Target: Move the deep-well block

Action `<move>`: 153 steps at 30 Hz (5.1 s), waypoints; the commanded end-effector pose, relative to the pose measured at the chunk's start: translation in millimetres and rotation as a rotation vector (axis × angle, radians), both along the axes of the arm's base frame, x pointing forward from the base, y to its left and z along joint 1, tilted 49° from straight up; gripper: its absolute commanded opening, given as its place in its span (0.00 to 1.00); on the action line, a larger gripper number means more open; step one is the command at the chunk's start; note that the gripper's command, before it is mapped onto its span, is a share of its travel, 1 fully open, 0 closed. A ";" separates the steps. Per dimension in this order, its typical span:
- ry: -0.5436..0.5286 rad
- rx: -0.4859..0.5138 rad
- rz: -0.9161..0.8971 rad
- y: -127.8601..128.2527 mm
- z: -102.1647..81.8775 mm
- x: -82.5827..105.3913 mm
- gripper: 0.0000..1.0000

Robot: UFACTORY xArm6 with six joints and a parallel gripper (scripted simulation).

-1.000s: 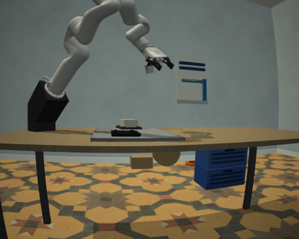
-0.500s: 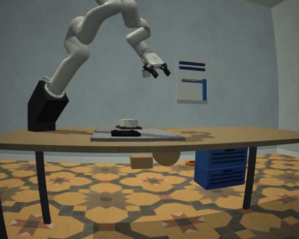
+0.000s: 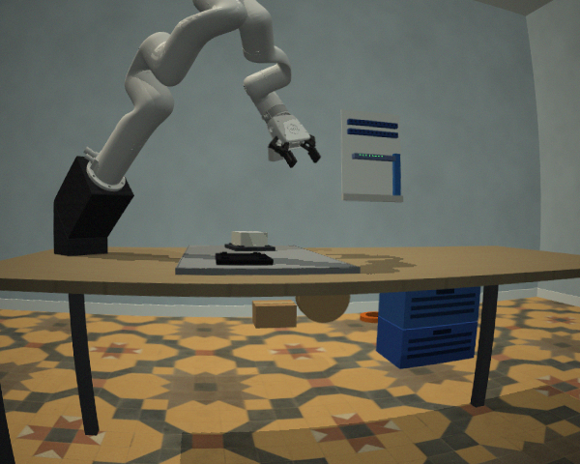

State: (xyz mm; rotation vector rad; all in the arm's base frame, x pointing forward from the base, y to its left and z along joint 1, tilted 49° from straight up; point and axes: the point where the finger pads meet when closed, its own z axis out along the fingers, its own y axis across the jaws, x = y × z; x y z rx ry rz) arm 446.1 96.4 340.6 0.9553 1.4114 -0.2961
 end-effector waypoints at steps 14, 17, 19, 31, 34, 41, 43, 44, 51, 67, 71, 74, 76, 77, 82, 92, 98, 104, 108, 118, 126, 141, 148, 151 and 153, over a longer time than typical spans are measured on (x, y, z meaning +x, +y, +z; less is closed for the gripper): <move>0.076 0.158 0.009 13.0 -64.9 11.3 1.00; 0.076 0.158 0.009 13.8 -69.8 11.8 1.00; 0.076 0.158 0.009 15.1 -77.8 12.5 1.00; 0.148 0.326 -0.021 22.9 -129.7 13.3 1.00; 0.148 0.326 -0.021 23.6 -134.7 13.1 1.00; 0.170 0.386 -0.040 27.4 -161.1 11.8 1.00; 0.180 0.415 -0.049 28.8 -171.0 10.9 1.00; 0.180 0.415 -0.049 29.5 -175.9 10.4 1.00; 0.190 0.445 -0.061 31.8 -191.5 8.8 1.00; 0.233 0.599 -0.130 40.6 -249.8 -1.1 1.00; 0.233 0.599 -0.130 41.1 -253.4 -1.7 1.00; 0.233 0.599 -0.130 41.1 -253.3 -1.8 1.00; 0.233 0.599 -0.130 41.1 -253.3 -1.7 1.00; 0.233 0.599 -0.130 41.1 -253.3 -1.7 1.00; 0.233 0.599 -0.130 41.1 -253.4 -1.7 1.00; 0.233 0.599 -0.130 34.7 -261.1 4.3 1.00; 0.233 0.599 -0.130 29.2 -267.7 9.4 1.00; 0.233 0.599 -0.130 25.6 -272.1 12.9 1.00; 0.233 0.599 -0.130 21.9 -276.5 16.3 1.00; 0.233 0.599 -0.130 14.6 -285.3 23.2 1.00; 0.233 0.598 -0.130 7.3 -294.1 30.0 1.00; 0.233 0.598 -0.130 4.0 -298.1 33.2 1.00; 0.233 0.598 -0.130 2.5 -299.9 34.6 1.00; 0.233 0.598 -0.130 1.8 -300.8 35.2 1.00; 0.233 0.598 -0.130 1.4 -301.1 35.5 1.00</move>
